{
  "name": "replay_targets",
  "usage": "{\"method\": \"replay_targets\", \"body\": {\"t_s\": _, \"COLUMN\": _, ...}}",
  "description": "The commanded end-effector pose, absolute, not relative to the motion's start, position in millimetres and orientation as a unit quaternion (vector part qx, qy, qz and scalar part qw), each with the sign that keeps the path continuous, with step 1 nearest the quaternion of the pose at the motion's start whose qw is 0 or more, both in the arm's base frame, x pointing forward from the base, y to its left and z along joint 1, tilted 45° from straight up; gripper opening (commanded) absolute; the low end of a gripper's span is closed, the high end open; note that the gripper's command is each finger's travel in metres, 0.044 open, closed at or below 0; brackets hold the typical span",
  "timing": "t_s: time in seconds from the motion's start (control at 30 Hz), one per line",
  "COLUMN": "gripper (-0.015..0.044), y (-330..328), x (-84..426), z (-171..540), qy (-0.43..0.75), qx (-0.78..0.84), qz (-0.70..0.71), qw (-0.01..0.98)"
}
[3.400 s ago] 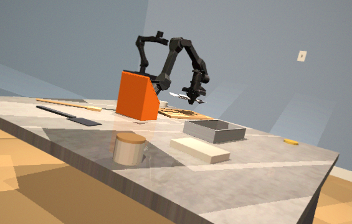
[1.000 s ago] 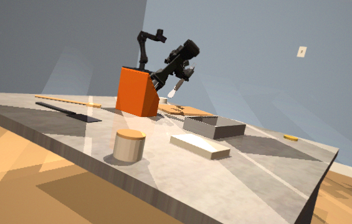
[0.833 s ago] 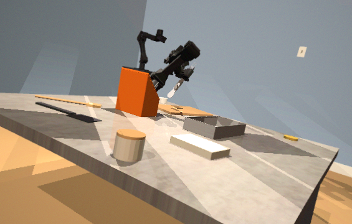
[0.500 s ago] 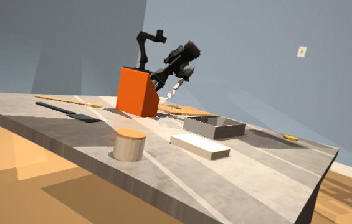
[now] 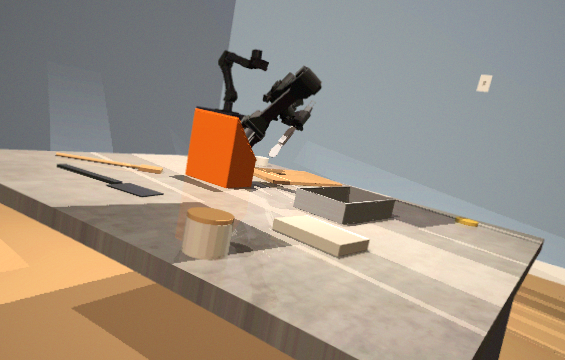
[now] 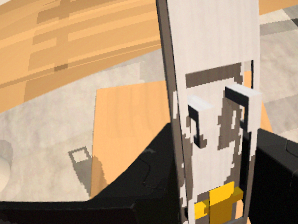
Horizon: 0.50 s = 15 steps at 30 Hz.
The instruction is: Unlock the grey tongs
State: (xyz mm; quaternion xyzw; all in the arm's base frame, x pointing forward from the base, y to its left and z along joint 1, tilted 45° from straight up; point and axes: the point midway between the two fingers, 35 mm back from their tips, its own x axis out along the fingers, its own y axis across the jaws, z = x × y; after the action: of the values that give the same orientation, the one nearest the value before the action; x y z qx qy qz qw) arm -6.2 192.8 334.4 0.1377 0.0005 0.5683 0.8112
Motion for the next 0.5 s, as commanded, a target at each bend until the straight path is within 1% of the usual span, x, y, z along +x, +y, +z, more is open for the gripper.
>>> {"method": "replay_targets", "body": {"t_s": 0.0, "gripper": -0.0150, "y": 192, "x": -5, "z": 334, "qy": 0.000, "qx": 0.137, "qz": 0.567, "qw": 0.812}}
{"method": "replay_targets", "body": {"t_s": 0.47, "gripper": -0.0150, "y": 204, "x": -11, "z": 343, "qy": -0.011, "qx": 0.111, "qz": 0.580, "qw": 0.807}}
